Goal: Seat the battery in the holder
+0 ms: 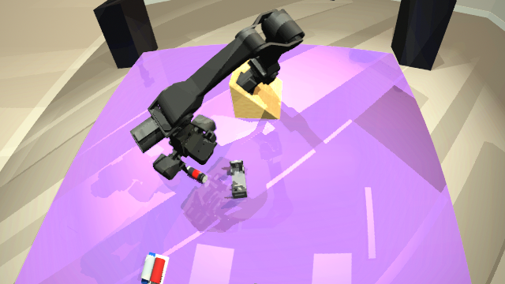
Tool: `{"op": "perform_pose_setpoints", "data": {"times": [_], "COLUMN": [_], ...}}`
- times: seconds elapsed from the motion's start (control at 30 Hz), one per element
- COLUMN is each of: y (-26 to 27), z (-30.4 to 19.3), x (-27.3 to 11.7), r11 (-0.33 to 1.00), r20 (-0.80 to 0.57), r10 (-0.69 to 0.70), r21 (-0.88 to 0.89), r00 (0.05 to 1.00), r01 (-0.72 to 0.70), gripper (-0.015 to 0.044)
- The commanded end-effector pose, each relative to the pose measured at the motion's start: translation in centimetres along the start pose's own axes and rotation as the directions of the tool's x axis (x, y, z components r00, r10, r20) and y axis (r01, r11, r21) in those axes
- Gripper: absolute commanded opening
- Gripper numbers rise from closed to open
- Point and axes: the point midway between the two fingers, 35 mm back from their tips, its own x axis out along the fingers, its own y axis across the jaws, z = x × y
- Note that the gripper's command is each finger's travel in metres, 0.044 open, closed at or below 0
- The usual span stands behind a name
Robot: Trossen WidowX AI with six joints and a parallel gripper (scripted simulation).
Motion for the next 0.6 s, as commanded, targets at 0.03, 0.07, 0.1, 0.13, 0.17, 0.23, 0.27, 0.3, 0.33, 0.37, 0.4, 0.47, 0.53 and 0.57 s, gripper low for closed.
{"op": "perform_pose_setpoints", "data": {"times": [0.03,0.07,0.1,0.13,0.17,0.23,0.27,0.3,0.33,0.37,0.4,0.47,0.53,0.57], "y": [-0.2,-0.2,-0.2,-0.2,-0.2,-0.2,-0.2,-0.2,-0.2,-0.2,-0.2,-0.3,-0.3,-0.3], "z": [-0.1,-0.1,-0.1,-0.1,-0.1,-0.1,-0.1,-0.1,-0.1,0.0,0.0,0.0,0.0,0.0], "x": [0.0,0.0,0.1,0.1,0.3,0.6,0.7,0.9,1.1,1.2,1.4,1.7,2.0,2.2], "r11": [1.0,1.0,1.0,1.0,1.0,1.0,1.0,1.0,1.0,1.0,1.0,1.0,1.0,1.0], "r20": [0.028,0.028,0.028,0.028,0.028,0.028,0.028,0.028,0.028,0.028,0.028,0.028,0.028,0.028], "r10": [0.011,0.011,0.011,0.011,0.011,0.011,0.011,0.01,0.01,0.01,0.01,0.01,0.01,0.01], "r21": [-0.03,-0.03,-0.03,-0.03,-0.029,-0.029,-0.029,-0.028,-0.028,-0.028,-0.028,-0.028,-0.028,-0.028], "r00": [1.0,1.0,1.0,1.0,1.0,1.0,1.0,1.0,1.0,1.0,1.0,1.0,1.0,1.0], "r01": [-0.01,-0.01,-0.01,-0.01,-0.01,-0.01,-0.01,-0.01,-0.01,-0.009,-0.009,-0.009,-0.009,-0.009], "gripper": [0.0244,0.0244,0.0244,0.0244,0.0244,0.0244,0.0244,0.0244,0.0244,0.0244,0.0244,0.0244,0.0244,0.0244]}}
